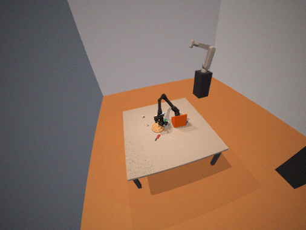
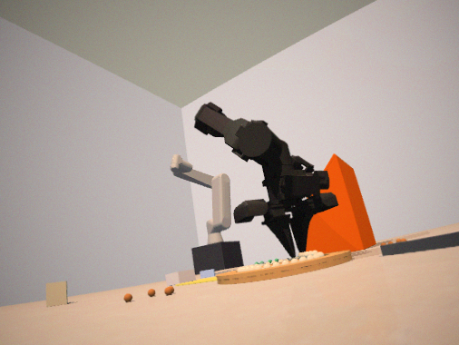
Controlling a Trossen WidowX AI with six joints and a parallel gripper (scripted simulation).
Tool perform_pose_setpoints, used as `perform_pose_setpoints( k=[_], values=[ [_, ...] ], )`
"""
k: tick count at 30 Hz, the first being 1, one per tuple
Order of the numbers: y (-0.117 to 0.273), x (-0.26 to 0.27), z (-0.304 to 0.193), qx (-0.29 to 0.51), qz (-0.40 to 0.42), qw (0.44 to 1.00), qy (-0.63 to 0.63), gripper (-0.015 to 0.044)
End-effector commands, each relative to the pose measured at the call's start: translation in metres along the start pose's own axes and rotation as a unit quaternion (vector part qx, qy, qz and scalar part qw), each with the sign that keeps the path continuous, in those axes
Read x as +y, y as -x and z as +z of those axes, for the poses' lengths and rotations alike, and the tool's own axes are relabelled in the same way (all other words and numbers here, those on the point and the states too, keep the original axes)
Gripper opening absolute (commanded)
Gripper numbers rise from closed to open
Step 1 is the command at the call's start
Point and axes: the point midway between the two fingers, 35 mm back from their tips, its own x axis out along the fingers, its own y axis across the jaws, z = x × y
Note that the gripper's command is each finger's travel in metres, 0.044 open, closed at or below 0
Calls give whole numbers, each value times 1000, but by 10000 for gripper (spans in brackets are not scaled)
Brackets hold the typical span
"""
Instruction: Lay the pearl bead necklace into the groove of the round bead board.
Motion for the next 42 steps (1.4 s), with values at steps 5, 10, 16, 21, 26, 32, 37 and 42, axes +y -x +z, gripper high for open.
perform_pose_setpoints(
  k=[5, 10, 16, 21, 26, 32, 37, 42],
  values=[
    [1, -1, 0, 0, -1, 1000, 0, 289],
    [6, 1, 0, 2, 1, 1000, 3, 420],
    [6, 1, -1, 2, 1, 1000, 4, 440],
    [6, 1, -1, 2, 1, 1000, 4, 440],
    [6, 1, -1, 2, 1, 1000, 4, 440],
    [10, 1, 1, 2, 1, 1000, -18, 387],
    [34, -1, 10, 1, 1, 985, -174, 256],
    [38, -2, 11, 1, 1, 981, -195, 125]
  ],
)
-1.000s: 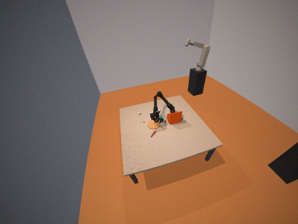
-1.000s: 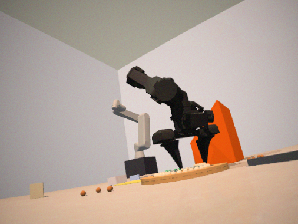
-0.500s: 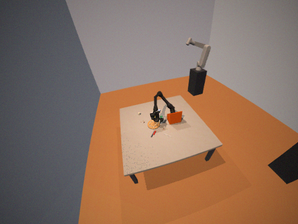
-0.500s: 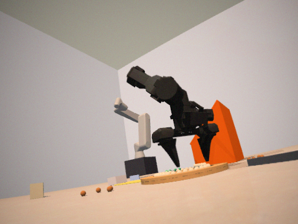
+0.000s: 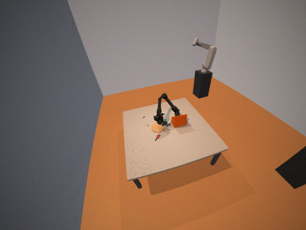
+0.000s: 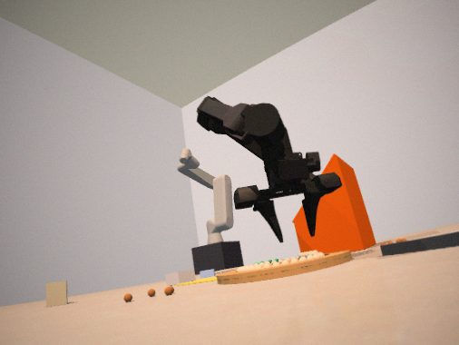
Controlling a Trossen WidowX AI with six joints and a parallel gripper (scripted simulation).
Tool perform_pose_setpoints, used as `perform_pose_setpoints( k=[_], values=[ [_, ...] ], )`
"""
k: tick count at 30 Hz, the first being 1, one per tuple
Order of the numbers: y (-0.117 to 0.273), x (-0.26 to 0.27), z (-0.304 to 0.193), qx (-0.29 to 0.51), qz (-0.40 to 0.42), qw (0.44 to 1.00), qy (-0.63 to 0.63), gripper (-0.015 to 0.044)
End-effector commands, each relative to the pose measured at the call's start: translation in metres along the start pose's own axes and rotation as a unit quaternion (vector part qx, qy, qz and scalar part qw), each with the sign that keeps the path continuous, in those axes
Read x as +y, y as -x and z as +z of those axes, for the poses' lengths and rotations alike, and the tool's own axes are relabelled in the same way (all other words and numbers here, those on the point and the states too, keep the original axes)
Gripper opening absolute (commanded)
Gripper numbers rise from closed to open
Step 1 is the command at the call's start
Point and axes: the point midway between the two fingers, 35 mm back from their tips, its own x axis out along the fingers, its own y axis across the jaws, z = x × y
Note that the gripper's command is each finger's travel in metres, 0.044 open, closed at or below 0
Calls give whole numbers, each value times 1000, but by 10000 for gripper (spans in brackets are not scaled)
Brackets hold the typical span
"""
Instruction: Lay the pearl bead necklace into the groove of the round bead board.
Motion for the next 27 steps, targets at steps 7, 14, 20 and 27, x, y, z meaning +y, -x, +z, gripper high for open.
perform_pose_setpoints(
  k=[7, 14, 20, 27],
  values=[
    [10, -2, 4, -6, 0, 999, -48, 120],
    [-6, -2, 4, -5, 0, 999, -48, 120],
    [-2, -4, 6, -9, -2, 999, -52, 120],
    [-13, -3, 6, -8, -1, 999, -50, 120]
  ],
)
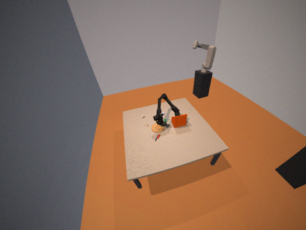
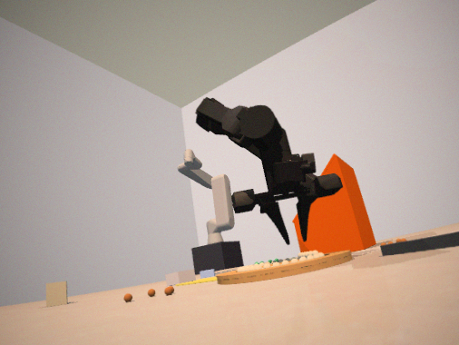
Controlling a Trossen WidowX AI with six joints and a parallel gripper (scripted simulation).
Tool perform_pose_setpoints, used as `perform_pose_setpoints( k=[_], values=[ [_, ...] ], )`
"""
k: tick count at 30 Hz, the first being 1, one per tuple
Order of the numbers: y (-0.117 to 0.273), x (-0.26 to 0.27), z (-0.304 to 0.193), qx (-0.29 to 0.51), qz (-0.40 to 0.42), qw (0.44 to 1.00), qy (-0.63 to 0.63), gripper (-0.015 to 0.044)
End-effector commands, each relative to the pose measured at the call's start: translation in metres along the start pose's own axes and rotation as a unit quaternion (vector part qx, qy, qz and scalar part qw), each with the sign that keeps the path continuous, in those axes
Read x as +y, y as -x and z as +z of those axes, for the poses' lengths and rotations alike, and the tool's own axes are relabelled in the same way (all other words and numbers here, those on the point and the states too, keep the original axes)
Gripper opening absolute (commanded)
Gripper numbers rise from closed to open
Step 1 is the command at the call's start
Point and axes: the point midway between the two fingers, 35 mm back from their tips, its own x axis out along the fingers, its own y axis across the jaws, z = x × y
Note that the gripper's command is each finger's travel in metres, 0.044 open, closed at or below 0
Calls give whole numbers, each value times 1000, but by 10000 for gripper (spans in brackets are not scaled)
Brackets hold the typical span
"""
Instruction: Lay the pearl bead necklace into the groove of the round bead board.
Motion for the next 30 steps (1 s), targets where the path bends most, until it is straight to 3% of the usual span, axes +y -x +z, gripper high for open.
perform_pose_setpoints(
  k=[1, 16, 21, 30],
  values=[
    [-9, 2, -2, 4, 0, 1000, 5, 120],
    [-24, 3, -4, 7, 0, 1000, 7, 120],
    [-22, 2, -3, 4, 1, 1000, 3, 0],
    [-22, 2, -3, 4, 1, 1000, 3, 0]
  ],
)
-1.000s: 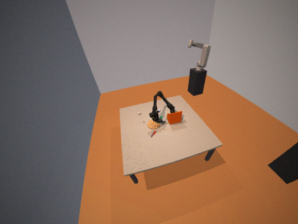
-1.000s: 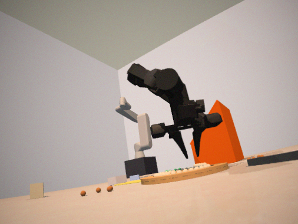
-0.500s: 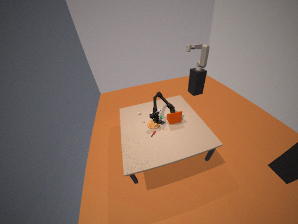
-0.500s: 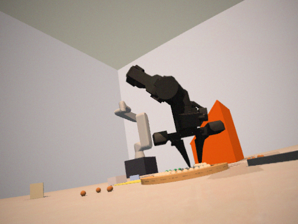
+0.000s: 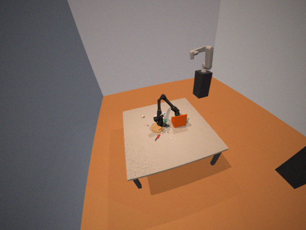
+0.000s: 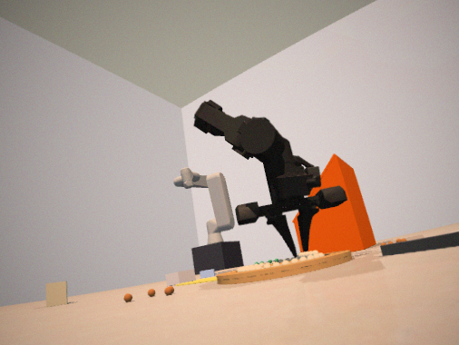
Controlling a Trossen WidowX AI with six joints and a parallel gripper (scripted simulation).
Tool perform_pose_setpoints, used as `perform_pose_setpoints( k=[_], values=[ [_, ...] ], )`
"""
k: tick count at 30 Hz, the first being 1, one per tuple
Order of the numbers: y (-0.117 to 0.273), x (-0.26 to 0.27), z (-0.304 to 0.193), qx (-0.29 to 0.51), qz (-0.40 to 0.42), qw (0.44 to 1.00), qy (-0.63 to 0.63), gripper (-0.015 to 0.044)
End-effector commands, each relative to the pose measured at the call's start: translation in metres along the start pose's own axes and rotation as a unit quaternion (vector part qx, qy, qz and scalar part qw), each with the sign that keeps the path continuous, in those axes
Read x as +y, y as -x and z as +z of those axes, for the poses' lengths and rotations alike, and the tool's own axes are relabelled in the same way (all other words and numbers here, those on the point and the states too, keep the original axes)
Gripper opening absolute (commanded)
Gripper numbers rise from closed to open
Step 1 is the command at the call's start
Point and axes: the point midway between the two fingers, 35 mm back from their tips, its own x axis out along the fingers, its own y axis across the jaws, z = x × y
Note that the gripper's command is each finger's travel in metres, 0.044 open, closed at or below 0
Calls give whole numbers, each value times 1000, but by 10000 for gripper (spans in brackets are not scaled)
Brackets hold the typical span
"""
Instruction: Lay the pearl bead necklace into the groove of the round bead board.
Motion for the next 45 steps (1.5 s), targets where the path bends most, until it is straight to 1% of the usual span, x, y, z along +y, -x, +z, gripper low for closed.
perform_pose_setpoints(
  k=[1, 28, 37, 45],
  values=[
    [1, 0, 0, -1, 0, 1000, -1, 0],
    [6, 0, -1, 2, -1, 1000, 3, 0],
    [6, 9, -4, 2, -1, 1000, 3, 0],
    [-2, 9, -4, 2, -1, 1000, 3, 0]
  ],
)
